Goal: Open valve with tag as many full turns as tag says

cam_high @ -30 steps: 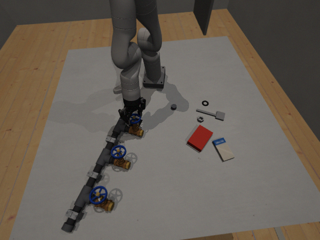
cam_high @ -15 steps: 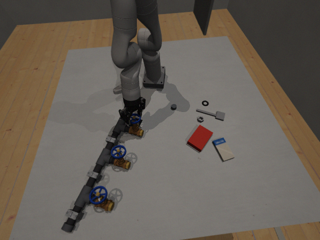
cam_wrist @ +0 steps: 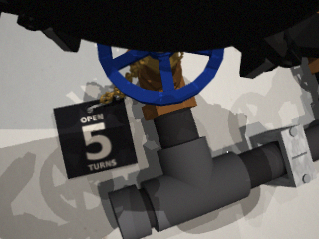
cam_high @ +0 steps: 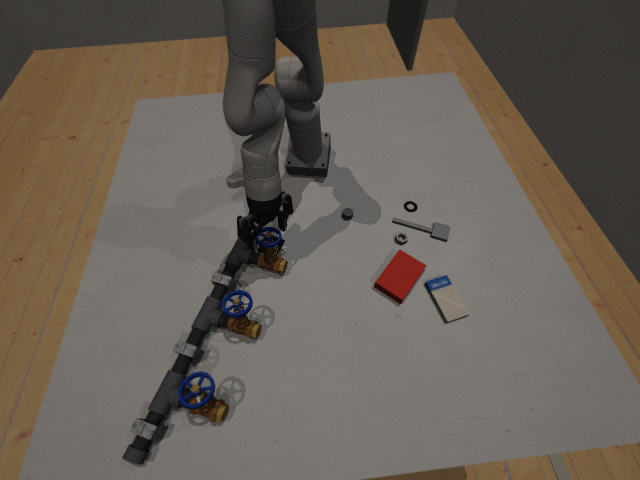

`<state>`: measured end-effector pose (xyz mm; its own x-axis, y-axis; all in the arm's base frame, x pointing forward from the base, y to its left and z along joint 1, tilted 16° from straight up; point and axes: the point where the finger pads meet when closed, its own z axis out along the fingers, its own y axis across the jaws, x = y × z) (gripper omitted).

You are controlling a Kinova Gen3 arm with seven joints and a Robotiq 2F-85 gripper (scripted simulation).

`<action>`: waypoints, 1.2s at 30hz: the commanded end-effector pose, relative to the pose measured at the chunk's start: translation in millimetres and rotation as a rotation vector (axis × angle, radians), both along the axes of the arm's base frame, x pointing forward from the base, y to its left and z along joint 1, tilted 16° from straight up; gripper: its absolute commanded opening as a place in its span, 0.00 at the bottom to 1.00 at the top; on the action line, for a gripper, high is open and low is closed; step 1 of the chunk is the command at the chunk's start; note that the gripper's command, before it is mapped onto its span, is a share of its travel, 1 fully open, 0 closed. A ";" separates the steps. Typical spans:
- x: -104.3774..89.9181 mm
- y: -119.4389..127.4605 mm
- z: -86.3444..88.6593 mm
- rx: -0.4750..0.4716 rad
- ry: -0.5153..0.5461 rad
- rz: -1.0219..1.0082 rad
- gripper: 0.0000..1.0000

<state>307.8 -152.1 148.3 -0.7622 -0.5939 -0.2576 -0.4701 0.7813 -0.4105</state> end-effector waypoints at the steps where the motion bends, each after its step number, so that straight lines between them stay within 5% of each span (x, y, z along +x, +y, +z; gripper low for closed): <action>1: 0.2 0.0 0.0 -0.006 -0.006 -0.002 1.00; 36: 0.2 0.0 0.0 0.036 -0.025 -0.084 1.00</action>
